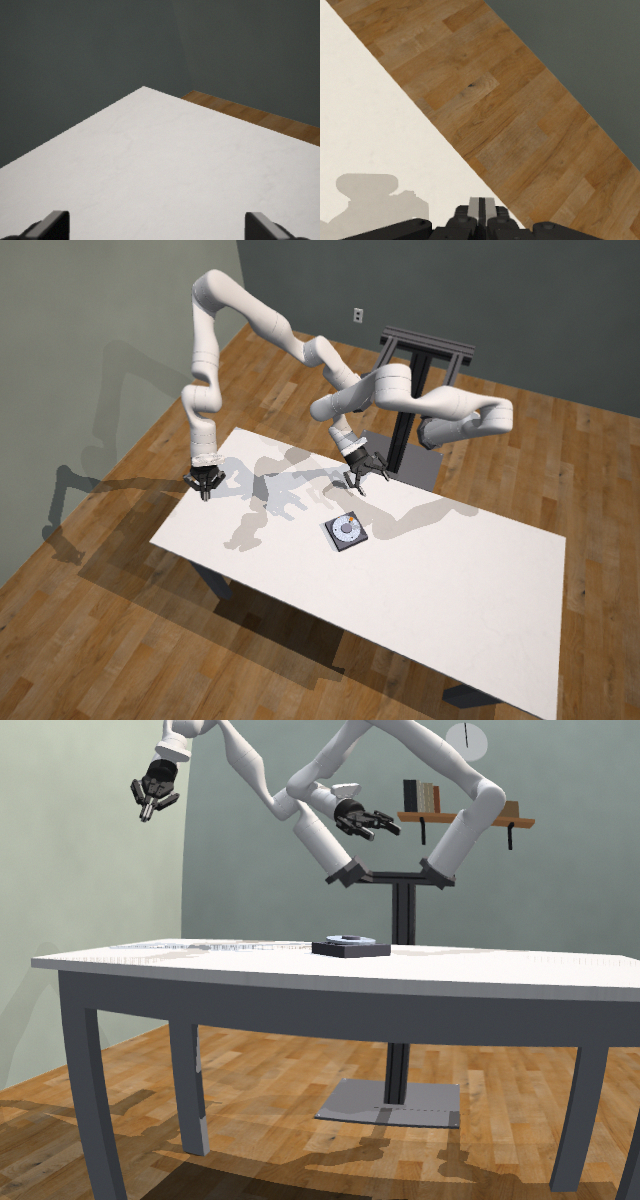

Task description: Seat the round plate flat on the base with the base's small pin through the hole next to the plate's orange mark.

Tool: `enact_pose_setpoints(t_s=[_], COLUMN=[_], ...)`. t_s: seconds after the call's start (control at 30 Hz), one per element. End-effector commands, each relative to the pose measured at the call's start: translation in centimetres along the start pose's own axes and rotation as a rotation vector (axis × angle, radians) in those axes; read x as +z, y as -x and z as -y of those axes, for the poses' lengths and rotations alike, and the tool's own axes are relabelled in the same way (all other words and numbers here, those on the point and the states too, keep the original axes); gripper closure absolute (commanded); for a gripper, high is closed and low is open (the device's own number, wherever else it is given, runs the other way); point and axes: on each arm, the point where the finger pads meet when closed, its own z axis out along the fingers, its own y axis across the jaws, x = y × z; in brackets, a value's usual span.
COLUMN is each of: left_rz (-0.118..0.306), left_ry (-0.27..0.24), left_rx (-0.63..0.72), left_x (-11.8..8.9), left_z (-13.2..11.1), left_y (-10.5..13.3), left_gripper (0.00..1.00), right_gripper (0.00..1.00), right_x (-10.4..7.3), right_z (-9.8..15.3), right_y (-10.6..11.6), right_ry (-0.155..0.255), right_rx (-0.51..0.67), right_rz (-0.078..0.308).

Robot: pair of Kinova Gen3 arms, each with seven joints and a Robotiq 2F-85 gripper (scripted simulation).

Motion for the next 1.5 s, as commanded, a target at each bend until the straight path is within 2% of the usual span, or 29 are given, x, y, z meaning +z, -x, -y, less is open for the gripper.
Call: enact_pose_setpoints(t_s=[0.0,0.17,0.3,0.37,0.4,0.47,0.63,0.87,0.93,1.0,1.03,1.37,1.43,1.47], left_rz=[0.038,0.110,0.183,0.183,0.203,0.245,0.359,0.475,0.475,0.523,0.537,0.645,0.662,0.662], left_ry=[-0.039,-0.119,-0.203,-0.203,-0.227,-0.278,-0.426,-0.592,-0.592,-0.669,-0.691,-0.887,-0.922,-0.922], left_rx=[-0.014,-0.041,-0.072,-0.072,-0.082,-0.103,-0.172,-0.259,-0.259,-0.303,-0.316,-0.442,-0.467,-0.467], left_x=[1.2,3.6,6.0,6.0,6.6,8.1,11.9,15.8,15.8,17.5,18.0,22.0,22.7,22.7], left_z=[0.1,0.5,1.0,1.0,1.1,1.5,2.9,4.8,4.8,5.7,6.0,8.7,9.2,9.2], left_y=[-0.1,-0.2,-0.2,-0.2,-0.2,-0.2,0.0,0.2,0.2,0.4,0.4,0.7,0.8,0.8], left_gripper=[0.002,0.002,0.002,0.002,0.002,0.002,0.002,0.002,0.002,0.002,0.002,0.002,0.002,0.002], right_gripper=[0.903,0.903,0.903,0.903,0.903,0.903,0.903,0.903,0.903,0.903,0.903,0.903,0.903,0.903], right_x=[2.2,3.8,4.7,4.7,5.3,5.7,5.8,5.8,5.8,5.8,5.8,5.8,5.8,5.8], right_z=[5.4,11.7,16.9,16.9,20.8,22.8,23.0,23.0,23.0,23.0,23.0,23.0,23.0,23.0], right_y=[-3.9,-7.1,-9.3,-9.3,-10.7,-11.5,-11.6,-11.6,-11.6,-11.6,-11.6,-11.6,-11.6,-11.6], right_ry=[-0.091,-0.164,-0.221,-0.221,-0.249,-0.249,-0.249,-0.249,-0.249,-0.249,-0.249,-0.249,-0.249,-0.249], right_rx=[-0.090,-0.185,-0.268,-0.268,-0.313,-0.313,-0.313,-0.313,-0.313,-0.313,-0.313,-0.313,-0.313,-0.313], right_rz=[0.023,0.049,0.074,0.074,0.088,0.088,0.088,0.088,0.088,0.088,0.088,0.088,0.088,0.088])
